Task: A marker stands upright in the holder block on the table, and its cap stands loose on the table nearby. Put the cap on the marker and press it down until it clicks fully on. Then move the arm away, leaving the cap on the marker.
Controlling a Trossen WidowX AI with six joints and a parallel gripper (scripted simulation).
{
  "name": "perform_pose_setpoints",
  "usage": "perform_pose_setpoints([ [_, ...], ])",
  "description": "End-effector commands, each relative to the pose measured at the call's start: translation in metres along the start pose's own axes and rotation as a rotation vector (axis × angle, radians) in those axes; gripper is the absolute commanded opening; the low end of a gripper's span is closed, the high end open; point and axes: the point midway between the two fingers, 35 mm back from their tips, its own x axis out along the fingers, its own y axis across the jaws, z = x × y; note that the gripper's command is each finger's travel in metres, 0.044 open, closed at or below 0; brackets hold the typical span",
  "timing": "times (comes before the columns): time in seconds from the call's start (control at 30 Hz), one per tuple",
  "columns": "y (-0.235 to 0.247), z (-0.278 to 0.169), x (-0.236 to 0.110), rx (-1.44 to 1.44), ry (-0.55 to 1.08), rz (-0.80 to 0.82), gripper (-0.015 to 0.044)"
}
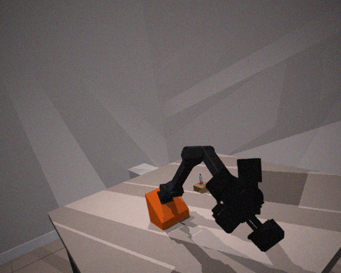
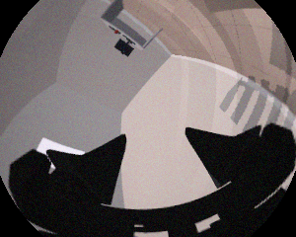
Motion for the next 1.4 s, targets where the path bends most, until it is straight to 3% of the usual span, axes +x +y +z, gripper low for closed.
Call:
perform_pose_setpoints([
  [0.0, -0.001, 0.0, -0.001, -0.003, -0.001, -0.004, 0.0374],
  [0.17, -0.039, 0.008, -0.022, -0.109, -0.035, -0.131, 0.0243],
  [0.4, -0.121, 0.023, -0.093, -0.347, -0.054, -0.446, 0.0243],
  [0.77, -0.208, 0.037, -0.262, -0.713, 0.091, -0.976, 0.0243],
  [1.03, -0.214, 0.04, -0.4, -0.968, 0.349, -1.309, 0.0243],
  [1.37, -0.16, 0.053, -0.561, -1.295, 0.849, -1.616, 0.0243],
])
